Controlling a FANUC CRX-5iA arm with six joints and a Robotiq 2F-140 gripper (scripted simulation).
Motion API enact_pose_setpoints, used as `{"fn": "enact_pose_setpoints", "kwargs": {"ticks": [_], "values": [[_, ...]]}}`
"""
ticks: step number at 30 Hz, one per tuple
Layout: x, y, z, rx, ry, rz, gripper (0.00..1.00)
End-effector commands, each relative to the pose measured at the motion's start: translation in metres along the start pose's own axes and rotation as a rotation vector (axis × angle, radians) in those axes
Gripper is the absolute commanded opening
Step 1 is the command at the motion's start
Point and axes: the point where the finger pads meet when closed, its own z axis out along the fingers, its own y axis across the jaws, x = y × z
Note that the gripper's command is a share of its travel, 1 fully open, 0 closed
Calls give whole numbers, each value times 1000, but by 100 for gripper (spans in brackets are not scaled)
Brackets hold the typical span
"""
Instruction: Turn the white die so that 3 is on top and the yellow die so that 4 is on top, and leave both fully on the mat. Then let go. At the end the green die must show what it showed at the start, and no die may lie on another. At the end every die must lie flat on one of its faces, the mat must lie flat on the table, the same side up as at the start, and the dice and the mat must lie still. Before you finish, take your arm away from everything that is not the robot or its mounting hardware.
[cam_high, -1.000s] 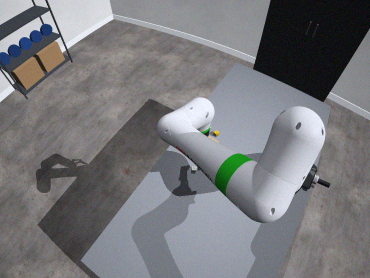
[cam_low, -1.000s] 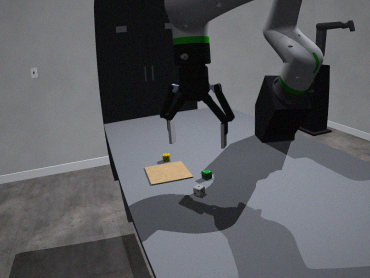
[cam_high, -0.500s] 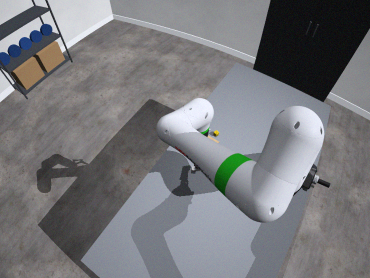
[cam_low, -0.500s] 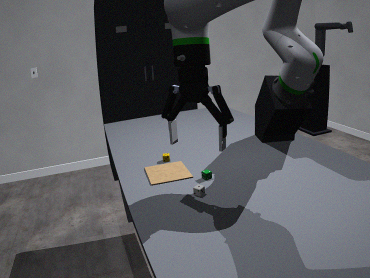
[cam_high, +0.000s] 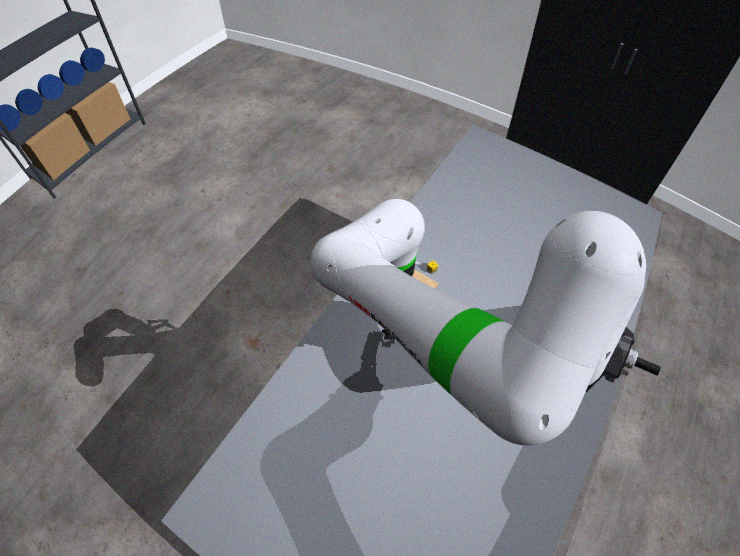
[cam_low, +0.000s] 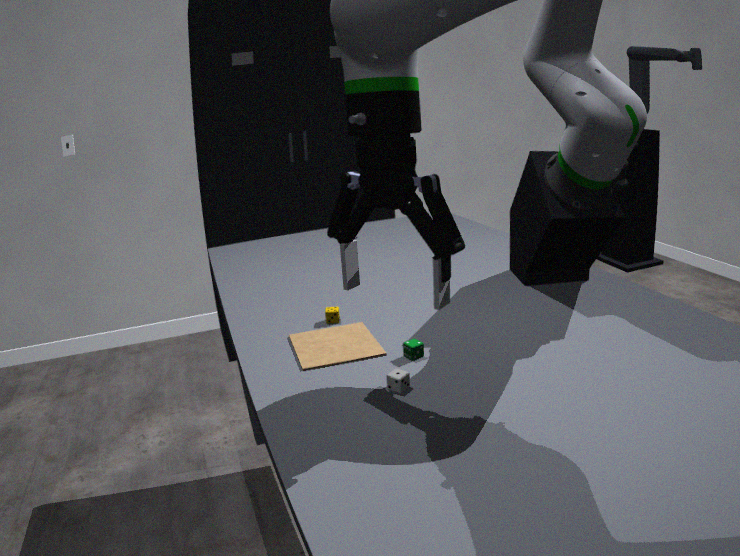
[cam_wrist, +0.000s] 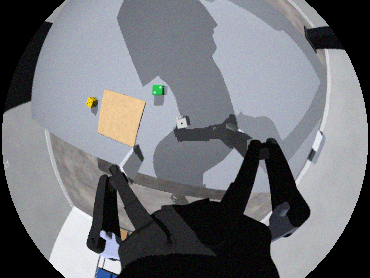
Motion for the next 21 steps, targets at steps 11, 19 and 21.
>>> {"fn": "enact_pose_setpoints", "kwargs": {"ticks": [11, 19, 21], "values": [[0, 0, 6, 0, 0, -265, 100], [-1, 1, 12, 0, 0, -533, 100], [-1, 1, 13, 0, 0, -578, 100]]}}
